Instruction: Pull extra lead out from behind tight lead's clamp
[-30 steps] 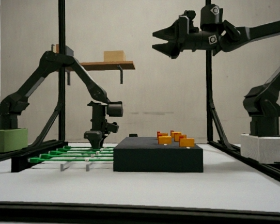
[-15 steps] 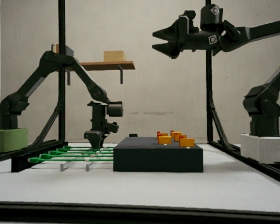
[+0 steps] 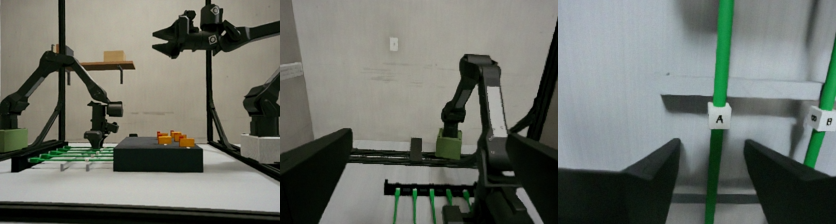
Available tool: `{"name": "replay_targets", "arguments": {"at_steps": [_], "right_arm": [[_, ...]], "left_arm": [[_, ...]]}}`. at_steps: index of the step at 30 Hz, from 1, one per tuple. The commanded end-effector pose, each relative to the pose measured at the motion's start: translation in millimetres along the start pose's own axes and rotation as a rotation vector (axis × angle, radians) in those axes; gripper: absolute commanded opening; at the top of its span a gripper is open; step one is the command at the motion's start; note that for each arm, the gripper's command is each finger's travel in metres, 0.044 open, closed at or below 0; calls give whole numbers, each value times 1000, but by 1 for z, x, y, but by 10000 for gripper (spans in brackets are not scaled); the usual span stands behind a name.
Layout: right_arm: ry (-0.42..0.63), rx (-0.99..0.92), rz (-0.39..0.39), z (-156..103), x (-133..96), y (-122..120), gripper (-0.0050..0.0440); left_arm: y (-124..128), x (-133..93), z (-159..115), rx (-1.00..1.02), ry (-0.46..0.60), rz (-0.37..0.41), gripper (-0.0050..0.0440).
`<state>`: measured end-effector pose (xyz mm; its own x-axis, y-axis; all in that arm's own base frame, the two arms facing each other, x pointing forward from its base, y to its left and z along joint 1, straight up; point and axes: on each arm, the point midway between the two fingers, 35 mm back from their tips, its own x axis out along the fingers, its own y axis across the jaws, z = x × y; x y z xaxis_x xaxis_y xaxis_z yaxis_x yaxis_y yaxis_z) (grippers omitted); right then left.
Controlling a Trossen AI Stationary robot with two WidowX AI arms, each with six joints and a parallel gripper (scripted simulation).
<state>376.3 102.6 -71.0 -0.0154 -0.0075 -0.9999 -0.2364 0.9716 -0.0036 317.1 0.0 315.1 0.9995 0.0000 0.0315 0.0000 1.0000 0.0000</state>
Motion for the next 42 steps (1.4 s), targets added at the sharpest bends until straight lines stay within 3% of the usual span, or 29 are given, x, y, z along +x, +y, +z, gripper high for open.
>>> {"name": "replay_targets", "arguments": {"at_steps": [1,19,20,36,37,42], "right_arm": [[-17,4,4,4,-3,1,209],[-17,4,4,4,-3,1,209],[-31,0,1,7,-10,0,-50],[-31,0,1,7,-10,0,-50],[-31,0,3,6,-30,1,-50],[-31,0,3,6,-30,1,-50]], "left_arm": [[0,-1,8,0,-18,0,440],[0,-1,8,0,-18,0,440],[0,-1,8,0,-18,0,440],[0,-1,8,0,-18,0,440],[0,-1,8,0,-18,0,440],[0,-1,8,0,-18,0,440]]}}
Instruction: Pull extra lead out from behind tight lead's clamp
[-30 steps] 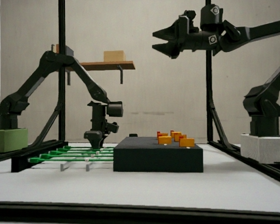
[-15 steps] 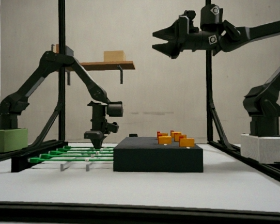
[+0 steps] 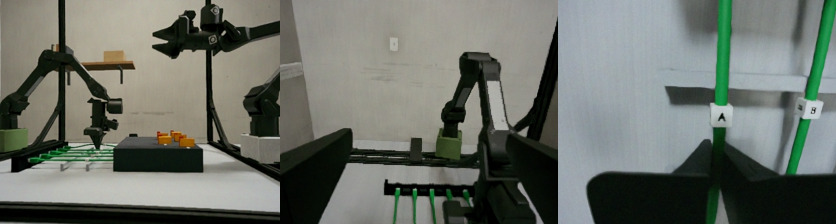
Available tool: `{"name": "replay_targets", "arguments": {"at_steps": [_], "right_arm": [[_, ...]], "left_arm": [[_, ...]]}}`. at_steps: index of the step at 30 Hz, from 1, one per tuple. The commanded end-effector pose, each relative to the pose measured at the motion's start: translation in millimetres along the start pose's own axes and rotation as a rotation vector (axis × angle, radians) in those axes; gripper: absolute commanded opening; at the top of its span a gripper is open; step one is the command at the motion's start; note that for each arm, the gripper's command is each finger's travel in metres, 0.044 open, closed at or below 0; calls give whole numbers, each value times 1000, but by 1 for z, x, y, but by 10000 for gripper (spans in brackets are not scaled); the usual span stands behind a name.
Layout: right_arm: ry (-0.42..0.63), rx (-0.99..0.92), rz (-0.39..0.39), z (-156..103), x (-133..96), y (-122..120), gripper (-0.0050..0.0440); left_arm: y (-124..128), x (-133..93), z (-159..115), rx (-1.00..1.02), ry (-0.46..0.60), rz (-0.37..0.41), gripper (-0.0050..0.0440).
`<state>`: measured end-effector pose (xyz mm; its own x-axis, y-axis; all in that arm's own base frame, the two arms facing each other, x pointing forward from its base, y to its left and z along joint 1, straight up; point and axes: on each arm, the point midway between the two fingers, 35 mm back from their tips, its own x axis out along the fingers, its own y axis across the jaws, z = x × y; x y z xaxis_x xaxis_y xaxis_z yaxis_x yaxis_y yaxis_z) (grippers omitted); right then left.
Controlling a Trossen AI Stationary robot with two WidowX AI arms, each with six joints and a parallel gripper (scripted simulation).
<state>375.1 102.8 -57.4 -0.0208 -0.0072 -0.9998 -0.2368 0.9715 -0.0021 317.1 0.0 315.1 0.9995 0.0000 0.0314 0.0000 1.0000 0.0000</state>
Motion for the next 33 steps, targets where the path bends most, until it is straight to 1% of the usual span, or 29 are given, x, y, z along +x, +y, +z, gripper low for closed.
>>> {"name": "replay_targets", "arguments": {"at_steps": [1,11,12,28,29,33], "right_arm": [[-36,0,1,8,-17,0,-50],[-36,0,1,8,-17,0,-50],[-29,0,1,6,-32,0,-50],[-29,0,1,6,-32,0,-50],[-13,0,0,1,-45,0,-50],[-13,0,0,1,-45,0,-50]], "left_arm": [[0,-1,8,0,-18,0,440],[0,-1,8,0,-18,0,440],[0,-1,8,0,-18,0,440],[0,-1,8,0,-18,0,440],[0,-1,8,0,-18,0,440],[0,-1,8,0,-18,0,440]]}}
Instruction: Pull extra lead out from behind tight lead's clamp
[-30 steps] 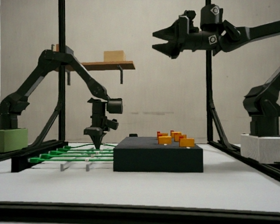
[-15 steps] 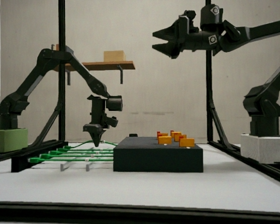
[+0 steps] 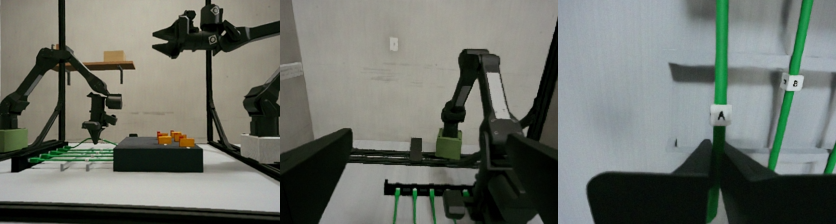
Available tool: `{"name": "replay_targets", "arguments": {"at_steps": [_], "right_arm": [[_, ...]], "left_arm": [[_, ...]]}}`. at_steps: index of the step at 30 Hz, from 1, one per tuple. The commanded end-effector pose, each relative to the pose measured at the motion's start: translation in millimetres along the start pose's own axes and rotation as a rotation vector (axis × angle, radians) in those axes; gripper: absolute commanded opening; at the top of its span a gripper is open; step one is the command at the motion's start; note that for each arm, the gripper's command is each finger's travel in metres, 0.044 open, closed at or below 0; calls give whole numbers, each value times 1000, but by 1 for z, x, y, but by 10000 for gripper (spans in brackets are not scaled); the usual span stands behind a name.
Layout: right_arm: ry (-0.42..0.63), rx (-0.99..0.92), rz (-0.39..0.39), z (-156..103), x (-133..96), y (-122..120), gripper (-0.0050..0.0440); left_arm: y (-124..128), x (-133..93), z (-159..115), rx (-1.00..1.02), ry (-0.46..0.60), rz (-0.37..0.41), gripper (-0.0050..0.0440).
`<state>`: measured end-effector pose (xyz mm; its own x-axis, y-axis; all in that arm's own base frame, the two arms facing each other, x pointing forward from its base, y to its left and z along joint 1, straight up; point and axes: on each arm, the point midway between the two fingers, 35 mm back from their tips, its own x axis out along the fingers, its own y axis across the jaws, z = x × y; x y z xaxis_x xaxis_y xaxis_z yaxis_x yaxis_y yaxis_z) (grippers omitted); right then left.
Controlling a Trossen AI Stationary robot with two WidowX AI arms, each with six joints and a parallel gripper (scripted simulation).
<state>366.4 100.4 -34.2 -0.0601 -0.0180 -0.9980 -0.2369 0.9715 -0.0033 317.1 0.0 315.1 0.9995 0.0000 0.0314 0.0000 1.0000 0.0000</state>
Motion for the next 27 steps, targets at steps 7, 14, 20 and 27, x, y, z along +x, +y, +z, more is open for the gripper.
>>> {"name": "replay_targets", "arguments": {"at_steps": [7,14,20,27], "right_arm": [[-53,0,2,10,-22,0,-50],[-29,0,1,7,27,0,-50],[-29,0,1,7,27,0,-50],[-29,0,1,7,27,0,-50]], "left_arm": [[0,-1,8,0,-18,0,440],[0,-1,8,0,-18,0,440],[0,-1,8,0,-18,0,440],[0,-1,8,0,-18,0,440]]}}
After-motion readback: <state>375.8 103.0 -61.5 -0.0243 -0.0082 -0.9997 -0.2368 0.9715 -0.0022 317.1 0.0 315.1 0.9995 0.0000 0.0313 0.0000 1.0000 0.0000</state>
